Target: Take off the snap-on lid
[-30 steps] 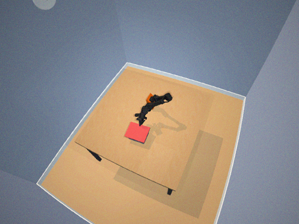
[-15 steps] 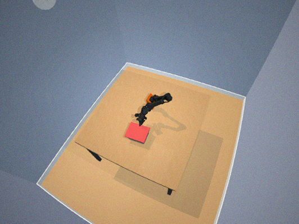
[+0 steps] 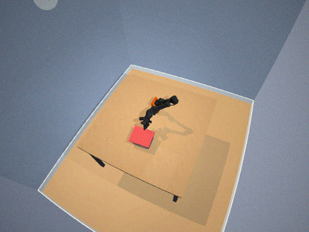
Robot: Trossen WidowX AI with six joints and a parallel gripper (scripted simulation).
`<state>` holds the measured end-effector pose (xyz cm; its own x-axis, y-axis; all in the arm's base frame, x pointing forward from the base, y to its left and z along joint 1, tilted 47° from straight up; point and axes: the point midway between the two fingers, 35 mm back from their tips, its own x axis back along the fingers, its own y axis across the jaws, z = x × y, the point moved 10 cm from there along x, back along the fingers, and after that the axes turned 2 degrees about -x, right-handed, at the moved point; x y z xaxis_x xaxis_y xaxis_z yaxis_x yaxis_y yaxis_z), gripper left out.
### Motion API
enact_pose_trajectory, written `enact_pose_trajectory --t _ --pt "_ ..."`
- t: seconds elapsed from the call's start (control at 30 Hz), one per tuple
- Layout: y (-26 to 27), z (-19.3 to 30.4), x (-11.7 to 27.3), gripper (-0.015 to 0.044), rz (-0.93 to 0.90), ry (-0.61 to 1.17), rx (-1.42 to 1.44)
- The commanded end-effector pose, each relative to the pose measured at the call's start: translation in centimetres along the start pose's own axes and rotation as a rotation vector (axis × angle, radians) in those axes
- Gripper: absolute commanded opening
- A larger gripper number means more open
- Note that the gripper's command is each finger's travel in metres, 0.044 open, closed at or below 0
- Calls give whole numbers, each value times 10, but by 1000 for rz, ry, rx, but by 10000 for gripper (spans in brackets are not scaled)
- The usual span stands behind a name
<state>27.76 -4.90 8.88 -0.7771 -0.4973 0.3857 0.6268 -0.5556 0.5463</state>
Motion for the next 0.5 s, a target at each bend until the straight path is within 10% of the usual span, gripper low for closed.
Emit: enact_pose_trajectory --t 0.0,0.47 --pt "8 2 4 0 -11 3 10" --pt "25 2 13 0 -11 3 11"
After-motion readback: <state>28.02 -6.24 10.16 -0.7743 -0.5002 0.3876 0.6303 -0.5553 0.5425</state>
